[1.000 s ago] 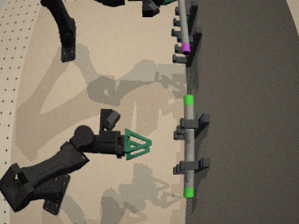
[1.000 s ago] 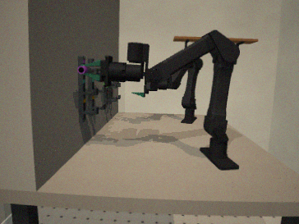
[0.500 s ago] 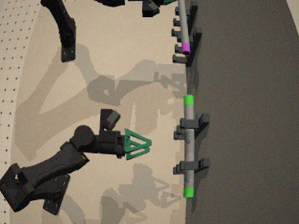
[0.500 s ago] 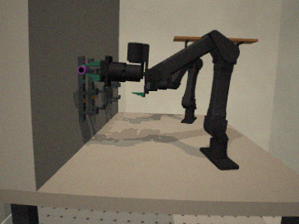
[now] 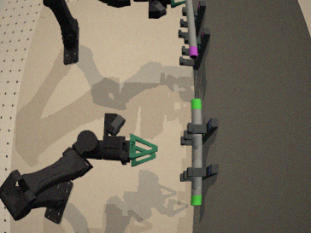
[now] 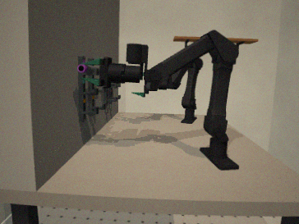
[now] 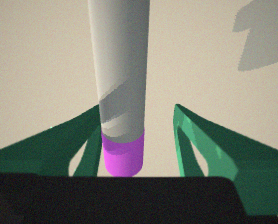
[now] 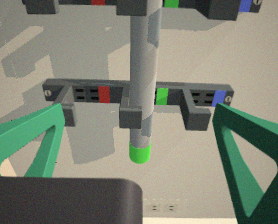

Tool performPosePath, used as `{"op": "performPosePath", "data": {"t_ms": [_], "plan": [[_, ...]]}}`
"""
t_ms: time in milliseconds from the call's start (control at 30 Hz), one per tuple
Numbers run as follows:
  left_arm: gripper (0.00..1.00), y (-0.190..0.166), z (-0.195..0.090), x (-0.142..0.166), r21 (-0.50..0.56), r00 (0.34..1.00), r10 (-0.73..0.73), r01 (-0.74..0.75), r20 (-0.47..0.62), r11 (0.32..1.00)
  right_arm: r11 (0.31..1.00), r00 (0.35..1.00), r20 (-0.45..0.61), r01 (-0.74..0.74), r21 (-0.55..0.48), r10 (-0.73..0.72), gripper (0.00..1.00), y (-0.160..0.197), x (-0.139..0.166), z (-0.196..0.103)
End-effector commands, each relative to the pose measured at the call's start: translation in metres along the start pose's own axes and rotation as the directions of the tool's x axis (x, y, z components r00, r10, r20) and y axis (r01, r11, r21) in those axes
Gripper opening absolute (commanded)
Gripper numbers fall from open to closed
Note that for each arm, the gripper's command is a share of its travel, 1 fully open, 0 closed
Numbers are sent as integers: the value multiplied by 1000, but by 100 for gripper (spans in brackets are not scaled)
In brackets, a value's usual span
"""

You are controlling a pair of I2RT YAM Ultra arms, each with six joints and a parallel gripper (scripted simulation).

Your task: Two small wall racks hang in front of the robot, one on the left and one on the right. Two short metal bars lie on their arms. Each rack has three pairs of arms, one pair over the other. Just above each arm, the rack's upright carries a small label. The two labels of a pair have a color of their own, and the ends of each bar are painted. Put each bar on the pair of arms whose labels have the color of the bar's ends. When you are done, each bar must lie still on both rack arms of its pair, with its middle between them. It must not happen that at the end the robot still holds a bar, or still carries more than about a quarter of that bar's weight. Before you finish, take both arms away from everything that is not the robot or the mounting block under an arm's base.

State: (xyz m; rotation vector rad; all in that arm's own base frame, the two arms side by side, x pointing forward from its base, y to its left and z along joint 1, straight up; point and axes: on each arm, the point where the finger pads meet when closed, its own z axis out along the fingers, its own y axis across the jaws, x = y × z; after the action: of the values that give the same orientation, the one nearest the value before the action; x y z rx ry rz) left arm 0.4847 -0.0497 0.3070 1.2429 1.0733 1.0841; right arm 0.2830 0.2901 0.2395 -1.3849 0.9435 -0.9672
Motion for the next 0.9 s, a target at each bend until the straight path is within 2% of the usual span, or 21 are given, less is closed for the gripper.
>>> {"op": "performPosePath", "data": {"t_ms": [0, 233, 300, 800, 867], "plan": [[51, -15, -1, 2, 39, 1000, -16, 16, -3, 999, 999, 1000, -2, -29, 19, 29, 100, -8, 5, -1], [66, -15, -1, 2, 39, 1000, -16, 16, -3, 999, 999, 1000, -2, -29, 19, 29, 100, -8, 5, -1], [66, -15, -1, 2, 39, 1000, -16, 16, -3, 999, 999, 1000, -2, -29, 19, 29, 100, -8, 5, -1], [100, -15, -1, 2, 38, 1000, -14, 14, -3, 999, 999, 1000, -2, -29, 19, 29, 100, -8, 5, -1], [100, -15, -1, 2, 38, 1000, -14, 14, -3, 999, 999, 1000, -2, -29, 19, 29, 100, -8, 5, -1]]}}
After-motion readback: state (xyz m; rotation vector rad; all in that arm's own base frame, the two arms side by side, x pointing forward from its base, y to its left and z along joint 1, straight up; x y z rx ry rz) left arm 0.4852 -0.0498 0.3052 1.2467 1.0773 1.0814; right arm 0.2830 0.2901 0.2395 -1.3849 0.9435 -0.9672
